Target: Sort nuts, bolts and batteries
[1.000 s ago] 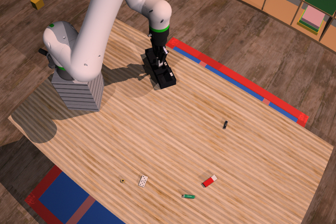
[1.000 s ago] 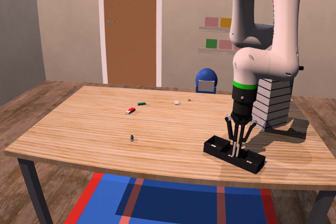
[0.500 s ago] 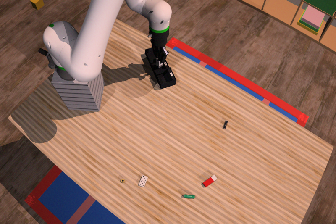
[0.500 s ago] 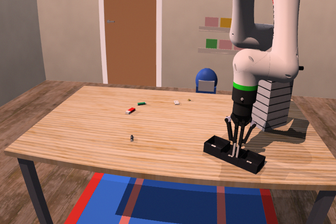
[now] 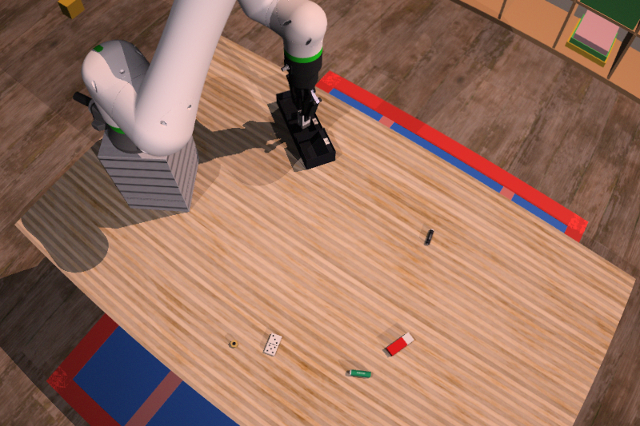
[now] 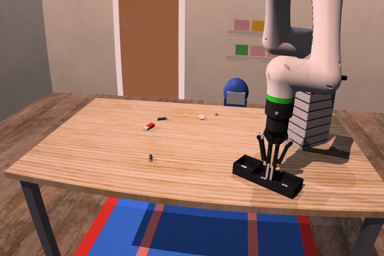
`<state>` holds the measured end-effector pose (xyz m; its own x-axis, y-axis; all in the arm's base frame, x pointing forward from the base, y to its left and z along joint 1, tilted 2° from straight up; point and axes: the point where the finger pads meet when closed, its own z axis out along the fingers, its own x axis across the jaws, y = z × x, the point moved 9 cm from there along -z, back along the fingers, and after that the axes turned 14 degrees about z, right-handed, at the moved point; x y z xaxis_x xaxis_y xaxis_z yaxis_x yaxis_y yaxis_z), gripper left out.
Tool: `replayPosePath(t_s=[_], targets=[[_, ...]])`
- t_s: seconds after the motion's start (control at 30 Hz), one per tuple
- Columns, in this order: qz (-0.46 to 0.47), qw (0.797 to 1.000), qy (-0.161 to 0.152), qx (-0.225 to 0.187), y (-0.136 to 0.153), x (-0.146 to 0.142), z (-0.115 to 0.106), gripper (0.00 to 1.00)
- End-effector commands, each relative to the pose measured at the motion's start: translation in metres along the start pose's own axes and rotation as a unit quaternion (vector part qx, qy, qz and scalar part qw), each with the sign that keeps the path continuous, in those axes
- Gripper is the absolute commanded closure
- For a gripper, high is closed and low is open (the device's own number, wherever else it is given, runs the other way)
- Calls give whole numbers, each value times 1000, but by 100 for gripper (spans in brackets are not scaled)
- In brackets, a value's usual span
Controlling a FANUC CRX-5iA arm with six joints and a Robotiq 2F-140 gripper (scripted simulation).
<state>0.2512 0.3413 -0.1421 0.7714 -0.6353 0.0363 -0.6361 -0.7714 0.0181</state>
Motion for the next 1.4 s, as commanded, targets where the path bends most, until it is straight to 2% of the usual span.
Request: replayPosePath(t_s=[0.0,0.57,1.37], targets=[[0,1000,0,0,0,0,0,85],[0,1000,0,0,0,0,0,85],[0,1000,0,0,0,0,-29,85]])
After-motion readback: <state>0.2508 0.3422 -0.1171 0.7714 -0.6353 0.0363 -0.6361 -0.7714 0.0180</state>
